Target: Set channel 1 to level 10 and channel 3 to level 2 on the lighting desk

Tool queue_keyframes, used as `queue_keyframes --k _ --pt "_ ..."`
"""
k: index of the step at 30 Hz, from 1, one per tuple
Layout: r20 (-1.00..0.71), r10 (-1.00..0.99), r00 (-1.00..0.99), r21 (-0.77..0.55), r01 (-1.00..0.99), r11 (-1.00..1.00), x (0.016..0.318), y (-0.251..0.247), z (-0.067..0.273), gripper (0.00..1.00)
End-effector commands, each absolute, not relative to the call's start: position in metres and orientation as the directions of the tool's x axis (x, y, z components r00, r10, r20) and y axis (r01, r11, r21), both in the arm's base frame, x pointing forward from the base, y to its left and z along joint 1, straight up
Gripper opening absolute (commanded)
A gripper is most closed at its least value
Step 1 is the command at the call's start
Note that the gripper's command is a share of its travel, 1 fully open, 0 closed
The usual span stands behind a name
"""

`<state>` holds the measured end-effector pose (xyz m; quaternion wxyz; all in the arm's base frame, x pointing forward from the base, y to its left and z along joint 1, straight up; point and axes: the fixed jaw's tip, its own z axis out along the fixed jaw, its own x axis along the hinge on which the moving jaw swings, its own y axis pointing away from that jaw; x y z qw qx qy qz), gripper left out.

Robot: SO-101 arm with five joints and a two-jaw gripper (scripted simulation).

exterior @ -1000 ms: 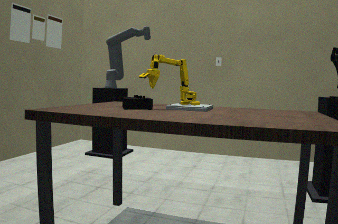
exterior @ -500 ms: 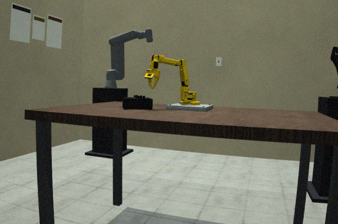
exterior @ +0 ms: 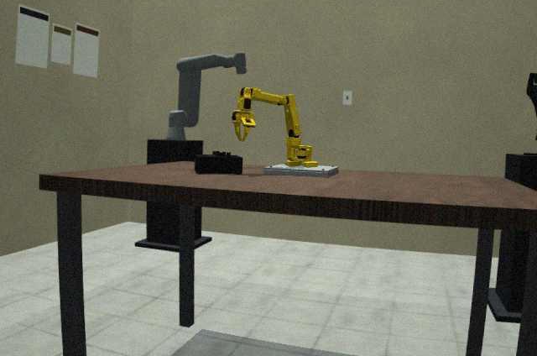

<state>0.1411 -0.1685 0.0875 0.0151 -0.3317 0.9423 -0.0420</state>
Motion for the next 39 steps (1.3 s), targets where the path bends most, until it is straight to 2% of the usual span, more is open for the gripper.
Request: queue_keyframes --k 1,10,19,30,32,39 --pt "0.01 -0.746 -0.666 -0.076 -0.745 0.663 0.144 -0.168 0.086 0.0" --pt "0.038 -0.947 -0.318 -0.068 -0.947 0.315 0.147 -0.17 0.085 0.0" --pt "0.057 -0.998 -0.016 -0.054 -0.998 0.013 0.151 -0.172 0.084 0.0" --pt "0.075 -0.901 0.428 -0.025 -0.902 -0.431 0.157 -0.174 0.083 0.0" --pt "0.075 -0.901 0.428 -0.025 -0.902 -0.431 0.157 -0.174 0.083 0.0" --pt "0.08 -0.753 0.654 -0.005 -0.755 -0.656 0.162 -0.174 0.082 0.0"
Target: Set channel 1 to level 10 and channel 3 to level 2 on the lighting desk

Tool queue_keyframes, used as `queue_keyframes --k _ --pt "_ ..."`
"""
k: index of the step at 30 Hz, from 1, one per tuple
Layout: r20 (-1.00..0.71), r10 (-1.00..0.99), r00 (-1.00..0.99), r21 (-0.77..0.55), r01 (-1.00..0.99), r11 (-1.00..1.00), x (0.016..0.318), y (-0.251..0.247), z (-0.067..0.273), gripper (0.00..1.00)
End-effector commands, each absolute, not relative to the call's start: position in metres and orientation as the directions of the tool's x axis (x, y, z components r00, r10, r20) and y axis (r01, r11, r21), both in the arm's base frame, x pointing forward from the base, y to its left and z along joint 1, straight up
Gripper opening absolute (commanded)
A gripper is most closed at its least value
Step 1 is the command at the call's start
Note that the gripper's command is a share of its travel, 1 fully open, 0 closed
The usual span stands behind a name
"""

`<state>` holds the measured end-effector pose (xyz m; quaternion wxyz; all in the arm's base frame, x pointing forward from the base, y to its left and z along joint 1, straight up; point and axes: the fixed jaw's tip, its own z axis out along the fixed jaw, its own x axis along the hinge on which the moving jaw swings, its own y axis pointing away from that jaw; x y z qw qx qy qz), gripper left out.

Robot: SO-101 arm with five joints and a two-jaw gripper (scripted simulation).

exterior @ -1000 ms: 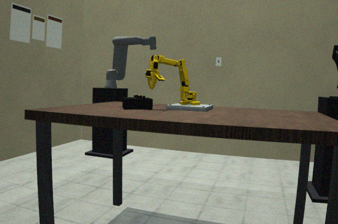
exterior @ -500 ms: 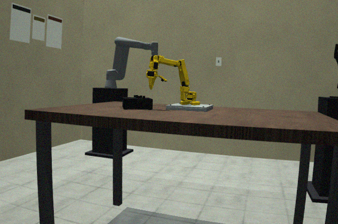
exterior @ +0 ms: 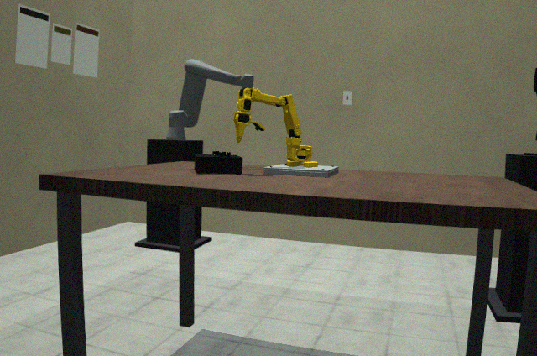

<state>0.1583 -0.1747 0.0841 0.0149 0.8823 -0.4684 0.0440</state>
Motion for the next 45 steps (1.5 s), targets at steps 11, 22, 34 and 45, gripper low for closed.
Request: queue_keyframes --k 11,22,34,45 --pt "0.078 -0.51 0.856 0.019 -0.513 -0.858 0.168 -0.175 0.081 0.0" --pt "0.069 -0.202 0.977 0.043 -0.205 -0.978 0.174 -0.174 0.08 0.0" --pt "0.058 0.041 0.997 0.058 0.037 -0.998 0.179 -0.173 0.079 0.0" --pt "0.048 0.209 0.977 0.067 0.206 -0.976 0.183 -0.172 0.079 0.0"
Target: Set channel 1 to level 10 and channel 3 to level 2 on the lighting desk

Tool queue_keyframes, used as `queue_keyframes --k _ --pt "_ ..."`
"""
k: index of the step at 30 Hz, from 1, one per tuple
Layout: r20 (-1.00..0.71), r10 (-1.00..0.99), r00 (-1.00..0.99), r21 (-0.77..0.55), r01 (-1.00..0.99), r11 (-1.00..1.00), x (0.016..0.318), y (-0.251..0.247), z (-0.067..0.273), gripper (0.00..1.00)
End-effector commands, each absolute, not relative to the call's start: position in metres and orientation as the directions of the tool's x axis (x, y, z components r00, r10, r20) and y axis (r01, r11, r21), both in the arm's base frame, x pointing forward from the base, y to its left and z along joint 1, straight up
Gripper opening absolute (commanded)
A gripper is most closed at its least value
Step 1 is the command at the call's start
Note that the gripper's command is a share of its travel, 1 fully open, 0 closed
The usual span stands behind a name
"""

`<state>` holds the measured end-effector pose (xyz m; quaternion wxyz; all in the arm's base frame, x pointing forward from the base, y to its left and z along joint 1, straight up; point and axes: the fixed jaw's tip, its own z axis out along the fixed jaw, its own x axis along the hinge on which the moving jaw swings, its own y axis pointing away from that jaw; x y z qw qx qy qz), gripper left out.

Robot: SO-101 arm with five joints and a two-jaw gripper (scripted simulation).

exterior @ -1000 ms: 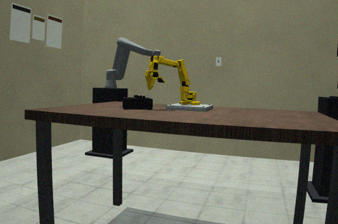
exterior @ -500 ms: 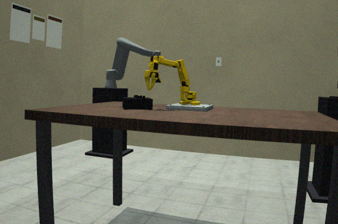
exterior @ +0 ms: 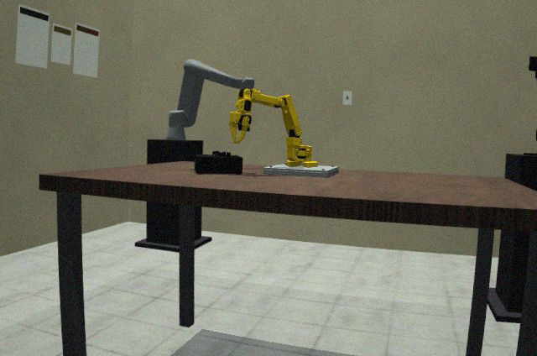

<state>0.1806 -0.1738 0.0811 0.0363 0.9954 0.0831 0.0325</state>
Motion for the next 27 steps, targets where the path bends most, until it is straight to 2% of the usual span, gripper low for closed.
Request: queue_keyframes --k 1,14,27 --pt "0.047 0.225 0.973 0.068 0.222 -0.973 0.183 -0.1721 0.0785 0.0" --pt "0.037 0.375 0.926 0.074 0.372 -0.925 0.1861 -0.171 0.078 0.0" --pt "0.032 0.437 0.899 0.077 0.434 -0.898 0.1874 -0.1704 0.0778 0.0"
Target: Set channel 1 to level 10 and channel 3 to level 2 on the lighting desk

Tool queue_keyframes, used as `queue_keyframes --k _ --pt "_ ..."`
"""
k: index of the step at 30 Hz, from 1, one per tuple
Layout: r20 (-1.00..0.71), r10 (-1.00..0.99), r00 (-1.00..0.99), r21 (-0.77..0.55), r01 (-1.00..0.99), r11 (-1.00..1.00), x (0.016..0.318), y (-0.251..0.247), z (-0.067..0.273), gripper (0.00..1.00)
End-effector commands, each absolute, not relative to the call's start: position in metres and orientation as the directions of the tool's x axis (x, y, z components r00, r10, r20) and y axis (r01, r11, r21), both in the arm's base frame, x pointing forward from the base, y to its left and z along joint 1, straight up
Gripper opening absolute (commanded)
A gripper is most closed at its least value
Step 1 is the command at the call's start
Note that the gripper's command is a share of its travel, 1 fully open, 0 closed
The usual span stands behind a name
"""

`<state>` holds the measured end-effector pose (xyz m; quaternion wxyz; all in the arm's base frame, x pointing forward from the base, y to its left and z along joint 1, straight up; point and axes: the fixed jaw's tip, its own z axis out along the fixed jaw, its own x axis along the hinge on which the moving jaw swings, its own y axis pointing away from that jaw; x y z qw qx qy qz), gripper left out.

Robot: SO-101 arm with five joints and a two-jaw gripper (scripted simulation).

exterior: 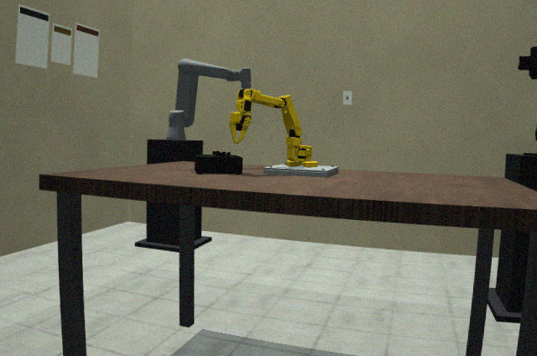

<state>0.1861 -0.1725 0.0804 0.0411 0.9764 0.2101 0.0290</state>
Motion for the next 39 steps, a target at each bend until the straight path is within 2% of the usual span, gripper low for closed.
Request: queue_keyframes --k 1,27,39 --pt "0.032 0.44 0.897 0.077 0.437 -0.896 0.187 -0.17 0.078 0.0" --pt "0.029 0.46 0.888 0.076 0.457 -0.886 0.188 -0.17 0.077 0.0" --pt "0.016 0.459 0.888 0.041 0.458 -0.888 0.189 -0.171 0.066 0.0"
